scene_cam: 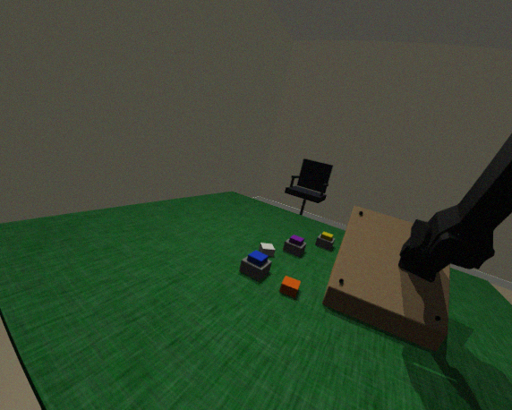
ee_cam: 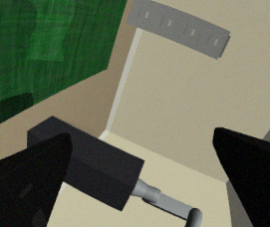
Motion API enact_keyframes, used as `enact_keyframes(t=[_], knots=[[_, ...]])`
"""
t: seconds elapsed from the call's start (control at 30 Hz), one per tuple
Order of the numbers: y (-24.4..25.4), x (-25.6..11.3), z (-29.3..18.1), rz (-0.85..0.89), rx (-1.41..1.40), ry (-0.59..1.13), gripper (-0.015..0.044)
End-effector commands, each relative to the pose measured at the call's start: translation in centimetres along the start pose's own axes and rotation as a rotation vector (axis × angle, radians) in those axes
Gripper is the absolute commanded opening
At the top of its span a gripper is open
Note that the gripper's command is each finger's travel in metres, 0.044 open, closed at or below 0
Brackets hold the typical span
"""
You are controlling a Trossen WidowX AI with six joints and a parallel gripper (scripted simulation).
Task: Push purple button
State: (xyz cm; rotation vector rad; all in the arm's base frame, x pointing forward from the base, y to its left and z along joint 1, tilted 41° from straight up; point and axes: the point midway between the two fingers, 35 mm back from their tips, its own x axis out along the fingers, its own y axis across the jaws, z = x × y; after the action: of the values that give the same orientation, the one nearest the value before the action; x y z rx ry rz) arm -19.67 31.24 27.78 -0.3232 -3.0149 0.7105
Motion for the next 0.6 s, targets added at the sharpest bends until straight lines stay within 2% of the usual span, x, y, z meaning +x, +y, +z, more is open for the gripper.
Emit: enact_keyframes(t=[0.0, 0.1, 0.23, 0.4, 0.57], knots=[[0.1, -0.1, -0.1, 0.005, 0.005, 0.002, 0.04], [1.5, -1.4, -0.8, 0.076, 0.086, 0.037, 0.04], [5.4, -6.1, -2.8, 0.271, 0.321, 0.17, 0.04], [9.7, -13.9, -4.9, 0.484, 0.639, 0.416, 0.04], [12.7, -23.2, -5.6, 0.603, 0.955, 0.696, 0.04]])
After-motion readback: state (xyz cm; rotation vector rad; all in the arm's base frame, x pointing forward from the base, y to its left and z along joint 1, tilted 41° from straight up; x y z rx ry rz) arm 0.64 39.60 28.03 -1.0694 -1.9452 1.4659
